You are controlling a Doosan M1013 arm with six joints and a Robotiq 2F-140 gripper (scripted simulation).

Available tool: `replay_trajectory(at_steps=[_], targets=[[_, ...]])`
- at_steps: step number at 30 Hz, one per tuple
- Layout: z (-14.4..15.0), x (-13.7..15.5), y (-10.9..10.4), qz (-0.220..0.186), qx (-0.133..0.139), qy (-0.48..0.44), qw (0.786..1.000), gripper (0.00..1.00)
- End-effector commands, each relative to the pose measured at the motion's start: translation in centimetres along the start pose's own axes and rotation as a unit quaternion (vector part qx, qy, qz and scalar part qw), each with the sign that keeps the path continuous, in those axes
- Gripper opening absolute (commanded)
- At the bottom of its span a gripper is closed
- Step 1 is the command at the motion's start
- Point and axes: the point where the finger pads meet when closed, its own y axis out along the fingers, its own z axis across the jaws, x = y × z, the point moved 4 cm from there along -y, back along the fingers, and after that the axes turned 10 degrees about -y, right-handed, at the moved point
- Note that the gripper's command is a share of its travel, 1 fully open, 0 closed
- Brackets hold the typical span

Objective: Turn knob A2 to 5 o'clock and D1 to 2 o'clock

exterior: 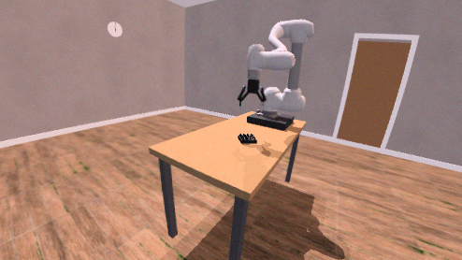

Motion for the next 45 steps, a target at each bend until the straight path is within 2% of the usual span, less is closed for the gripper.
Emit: replay_trajectory(at_steps=[1, 9, 11, 12, 18, 26, 28, 29, 34, 43, 45], targets=[[0.0, -0.4, 0.8, -0.001, 0.001, 0.078, 0.997, 1.0], [0.0, -1.0, 2.1, -0.001, 0.001, 0.196, 0.981, 1.0], [0.0, -1.0, 2.1, -0.001, 0.001, 0.196, 0.981, 1.0], [0.0, -1.3, 2.5, -0.001, 0.001, 0.239, 0.971, 1.0], [-0.1, -1.7, 3.4, -0.001, 0.001, 0.318, 0.948, 1.0], [-0.2, -2.3, 4.7, -0.001, 0.001, 0.427, 0.904, 1.0], [-0.2, -2.3, 4.7, -0.001, 0.001, 0.427, 0.904, 1.0], [-0.2, -2.5, 5.1, 0.0, 0.001, 0.466, 0.885, 1.0], [-0.3, -2.8, 5.8, 0.0, 0.001, 0.525, 0.851, 1.0], [-0.5, -3.4, 7.3, 0.0, 0.001, 0.633, 0.774, 1.0], [-0.5, -3.4, 7.3, 0.0, 0.001, 0.633, 0.774, 1.0]])
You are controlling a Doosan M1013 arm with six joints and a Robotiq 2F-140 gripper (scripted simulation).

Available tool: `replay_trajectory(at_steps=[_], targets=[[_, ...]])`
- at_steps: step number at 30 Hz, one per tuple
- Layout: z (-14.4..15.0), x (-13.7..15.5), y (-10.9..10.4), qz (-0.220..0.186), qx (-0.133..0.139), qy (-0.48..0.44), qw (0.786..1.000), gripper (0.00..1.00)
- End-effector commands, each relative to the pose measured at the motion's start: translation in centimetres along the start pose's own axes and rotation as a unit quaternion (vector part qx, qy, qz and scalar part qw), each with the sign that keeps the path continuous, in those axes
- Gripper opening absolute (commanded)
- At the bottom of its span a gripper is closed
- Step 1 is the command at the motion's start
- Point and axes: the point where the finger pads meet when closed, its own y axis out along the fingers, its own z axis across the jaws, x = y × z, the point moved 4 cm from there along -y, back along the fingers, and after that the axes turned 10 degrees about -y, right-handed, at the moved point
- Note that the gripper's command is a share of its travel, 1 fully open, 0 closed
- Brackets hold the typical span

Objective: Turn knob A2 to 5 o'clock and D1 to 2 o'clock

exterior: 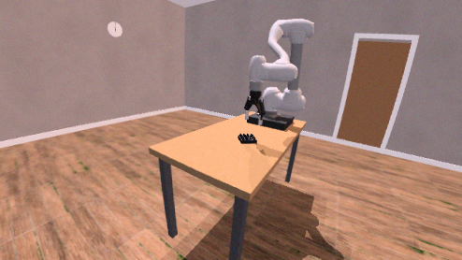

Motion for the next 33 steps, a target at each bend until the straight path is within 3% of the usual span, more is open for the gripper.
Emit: replay_trajectory(at_steps=[1, 10, 11, 33], targets=[[-0.35, 0.02, 0.64, 0.003, 0.006, 0.064, 0.998, 1.0], [-0.76, 0.04, 1.58, 0.003, 0.005, 0.151, 0.988, 1.0], [-0.76, 0.04, 1.58, 0.003, 0.005, 0.151, 0.988, 0.12], [-0.76, 0.04, 1.58, 0.003, 0.005, 0.151, 0.988, 0.12]])
